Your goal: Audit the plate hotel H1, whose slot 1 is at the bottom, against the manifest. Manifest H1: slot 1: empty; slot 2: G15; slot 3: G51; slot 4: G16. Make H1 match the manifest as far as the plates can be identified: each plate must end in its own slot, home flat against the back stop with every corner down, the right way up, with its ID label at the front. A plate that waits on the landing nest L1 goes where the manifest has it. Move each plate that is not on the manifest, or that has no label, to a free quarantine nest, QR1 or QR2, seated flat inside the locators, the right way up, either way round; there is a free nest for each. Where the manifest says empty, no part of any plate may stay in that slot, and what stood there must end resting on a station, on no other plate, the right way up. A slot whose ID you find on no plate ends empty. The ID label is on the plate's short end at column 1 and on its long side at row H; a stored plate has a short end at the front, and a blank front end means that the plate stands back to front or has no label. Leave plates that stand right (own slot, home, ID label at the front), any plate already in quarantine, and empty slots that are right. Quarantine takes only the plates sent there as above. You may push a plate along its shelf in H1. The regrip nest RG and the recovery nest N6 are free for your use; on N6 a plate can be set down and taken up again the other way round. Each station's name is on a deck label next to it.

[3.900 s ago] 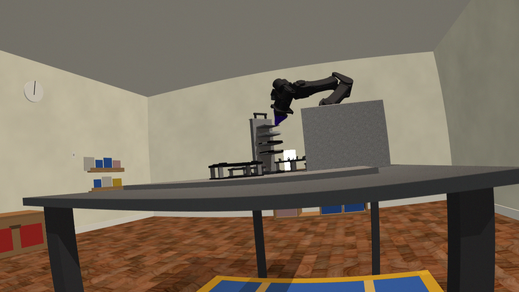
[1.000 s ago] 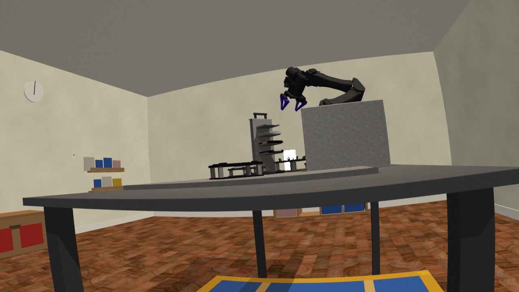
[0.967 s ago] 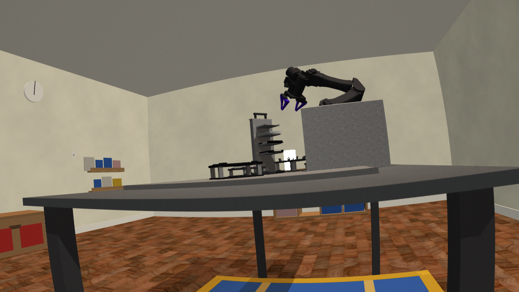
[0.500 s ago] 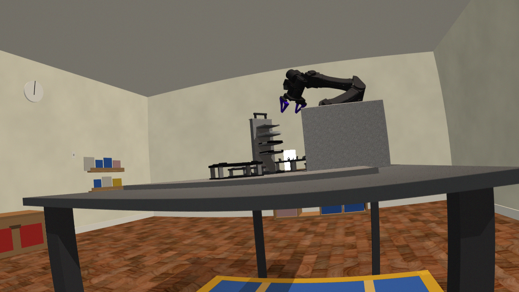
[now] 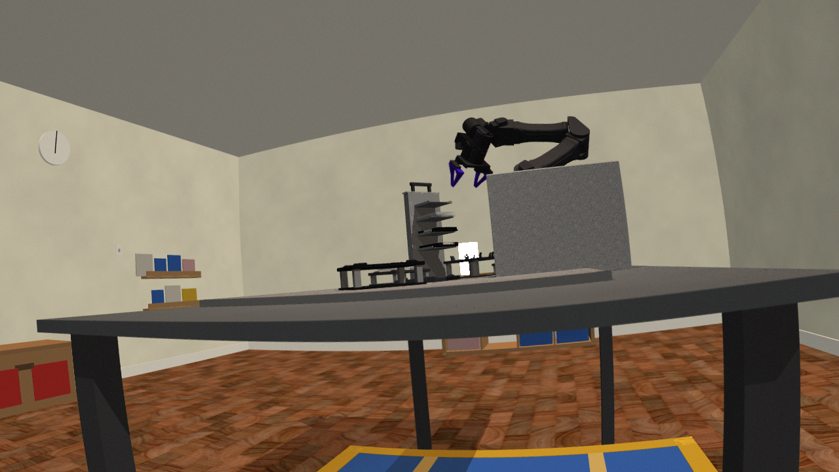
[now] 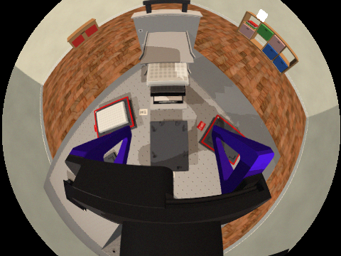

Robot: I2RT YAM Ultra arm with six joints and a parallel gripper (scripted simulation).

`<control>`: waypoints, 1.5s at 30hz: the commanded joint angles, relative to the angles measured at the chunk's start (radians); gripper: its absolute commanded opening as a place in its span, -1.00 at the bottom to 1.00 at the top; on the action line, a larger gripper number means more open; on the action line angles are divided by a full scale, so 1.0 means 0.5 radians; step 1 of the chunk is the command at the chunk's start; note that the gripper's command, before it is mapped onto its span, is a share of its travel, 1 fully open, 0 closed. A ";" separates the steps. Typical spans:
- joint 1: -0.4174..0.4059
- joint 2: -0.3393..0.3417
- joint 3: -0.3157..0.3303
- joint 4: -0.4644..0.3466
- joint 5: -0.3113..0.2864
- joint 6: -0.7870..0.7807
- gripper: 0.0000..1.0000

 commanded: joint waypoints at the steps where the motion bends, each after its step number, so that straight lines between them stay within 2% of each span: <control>1: -0.037 0.009 0.003 0.109 -0.095 -0.095 1.00; 3: -0.037 0.009 0.003 0.109 -0.095 -0.095 1.00; 18: -0.296 0.113 0.000 0.358 -0.338 -0.261 1.00; 20: -0.296 0.113 0.000 0.358 -0.338 -0.261 1.00; 35: -0.506 0.249 0.029 0.542 -0.539 -0.360 1.00; 45: -0.509 0.251 0.030 0.545 -0.542 -0.361 1.00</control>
